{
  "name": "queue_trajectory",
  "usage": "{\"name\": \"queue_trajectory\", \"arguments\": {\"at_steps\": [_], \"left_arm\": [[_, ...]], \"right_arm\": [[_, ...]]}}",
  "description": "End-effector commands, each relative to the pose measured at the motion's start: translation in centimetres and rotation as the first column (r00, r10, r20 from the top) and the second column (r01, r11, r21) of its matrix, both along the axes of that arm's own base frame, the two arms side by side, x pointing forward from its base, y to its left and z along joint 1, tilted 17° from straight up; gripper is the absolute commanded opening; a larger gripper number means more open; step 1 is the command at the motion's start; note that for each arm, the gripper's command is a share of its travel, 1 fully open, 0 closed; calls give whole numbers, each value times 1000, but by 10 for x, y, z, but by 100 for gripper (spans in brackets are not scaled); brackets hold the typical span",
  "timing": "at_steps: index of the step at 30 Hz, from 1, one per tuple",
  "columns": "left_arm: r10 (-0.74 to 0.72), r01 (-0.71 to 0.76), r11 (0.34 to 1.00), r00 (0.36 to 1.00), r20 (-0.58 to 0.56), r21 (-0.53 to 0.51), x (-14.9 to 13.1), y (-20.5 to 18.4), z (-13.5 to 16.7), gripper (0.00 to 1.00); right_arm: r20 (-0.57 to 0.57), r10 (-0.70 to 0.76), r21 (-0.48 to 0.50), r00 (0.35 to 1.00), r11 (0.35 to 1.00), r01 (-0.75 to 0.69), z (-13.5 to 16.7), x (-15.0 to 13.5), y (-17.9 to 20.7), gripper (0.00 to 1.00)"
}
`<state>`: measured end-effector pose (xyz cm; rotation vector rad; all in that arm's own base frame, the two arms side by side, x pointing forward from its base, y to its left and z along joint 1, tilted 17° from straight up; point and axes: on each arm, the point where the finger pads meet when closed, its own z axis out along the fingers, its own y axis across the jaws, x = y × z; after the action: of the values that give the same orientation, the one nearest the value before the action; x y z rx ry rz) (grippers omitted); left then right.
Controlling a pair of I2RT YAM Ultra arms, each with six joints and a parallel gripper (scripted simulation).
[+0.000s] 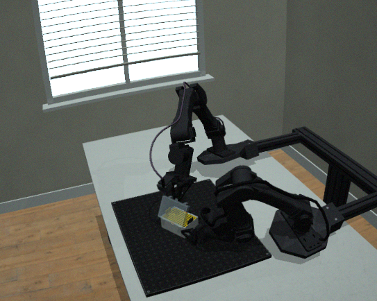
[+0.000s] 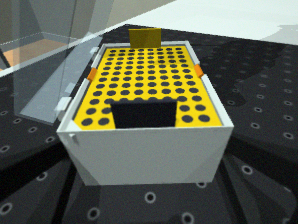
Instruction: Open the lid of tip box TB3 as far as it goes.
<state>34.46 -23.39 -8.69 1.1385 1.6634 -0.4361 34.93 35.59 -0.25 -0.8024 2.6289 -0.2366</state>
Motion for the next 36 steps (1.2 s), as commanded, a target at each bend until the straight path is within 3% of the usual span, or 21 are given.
{"name": "queue_trajectory", "arguments": {"at_steps": [1, 7, 18, 36], "left_arm": [[10, -10, 1000, 1000, -9, 5, 3, 0, -3, 84], [10, -10, 1000, 1000, -9, 5, 3, 0, -3, 84], [10, -10, 1000, 1000, -9, 5, 3, 0, -3, 84], [10, -10, 1000, 1000, -9, 5, 3, 0, -3, 84]], "right_arm": [[17, -1, 8, 1000, 1000, 1, 14, 2, 6, 12], [41, -1, 24, 999, 1000, 0, 20, 1, 8, 12], [109, -14, 87, 994, 996, 5, 33, 30, 24, 12], [15, 8, 1, 1000, 1000, -8, 23, 40, 31, 12]]}}
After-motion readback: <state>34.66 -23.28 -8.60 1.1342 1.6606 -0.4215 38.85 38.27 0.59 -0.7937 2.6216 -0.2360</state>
